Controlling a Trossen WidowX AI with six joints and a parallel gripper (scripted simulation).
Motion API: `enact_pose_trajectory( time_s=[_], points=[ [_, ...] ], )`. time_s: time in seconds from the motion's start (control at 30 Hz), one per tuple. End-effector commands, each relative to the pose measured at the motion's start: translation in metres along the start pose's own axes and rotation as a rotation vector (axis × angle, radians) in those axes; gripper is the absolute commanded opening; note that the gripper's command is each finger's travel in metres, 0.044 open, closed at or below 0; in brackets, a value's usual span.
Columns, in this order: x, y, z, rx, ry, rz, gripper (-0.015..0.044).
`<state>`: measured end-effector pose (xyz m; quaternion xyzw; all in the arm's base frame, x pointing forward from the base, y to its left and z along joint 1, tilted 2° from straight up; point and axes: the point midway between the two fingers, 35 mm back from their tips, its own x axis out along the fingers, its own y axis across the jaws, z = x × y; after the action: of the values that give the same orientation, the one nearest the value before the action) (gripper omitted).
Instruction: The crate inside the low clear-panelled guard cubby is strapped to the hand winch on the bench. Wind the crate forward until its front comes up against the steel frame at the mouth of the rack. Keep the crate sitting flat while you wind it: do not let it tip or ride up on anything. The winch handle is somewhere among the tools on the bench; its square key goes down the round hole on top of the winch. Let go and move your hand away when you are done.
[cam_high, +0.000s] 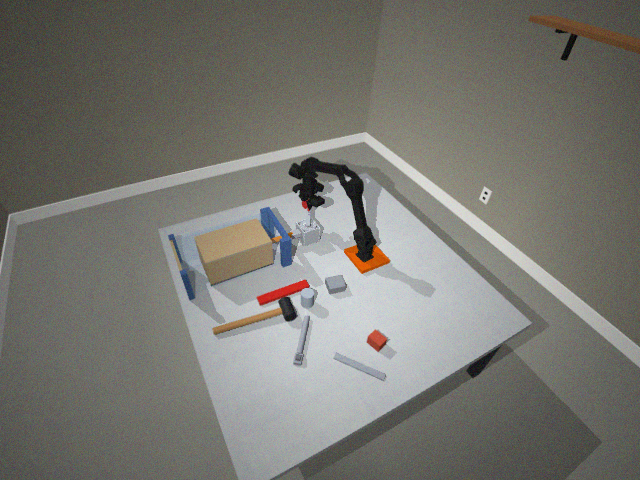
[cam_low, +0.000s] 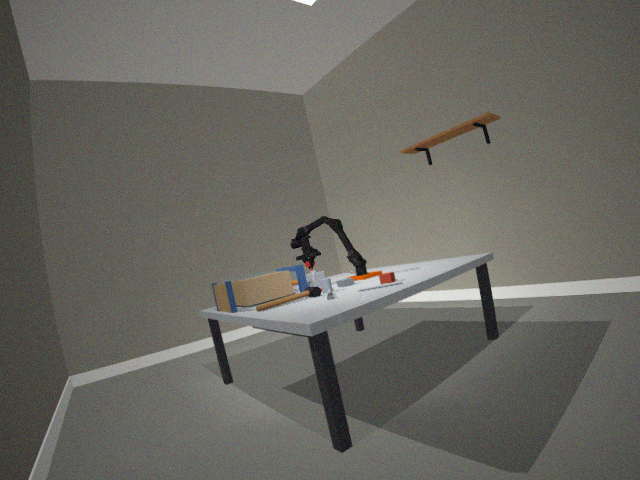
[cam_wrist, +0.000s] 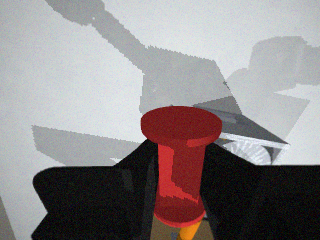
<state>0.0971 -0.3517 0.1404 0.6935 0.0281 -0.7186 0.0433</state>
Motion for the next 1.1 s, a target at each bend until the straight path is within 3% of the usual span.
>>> enact_pose_trajectory(
  time_s=[0.0,1.07],
  points=[
    [0.001,0.008,-0.012,-0.005,0.015,0.018,0.0000],
    [-0.001,0.023,-0.054,-0.005,0.018,0.019,0.0000]
  ],
)
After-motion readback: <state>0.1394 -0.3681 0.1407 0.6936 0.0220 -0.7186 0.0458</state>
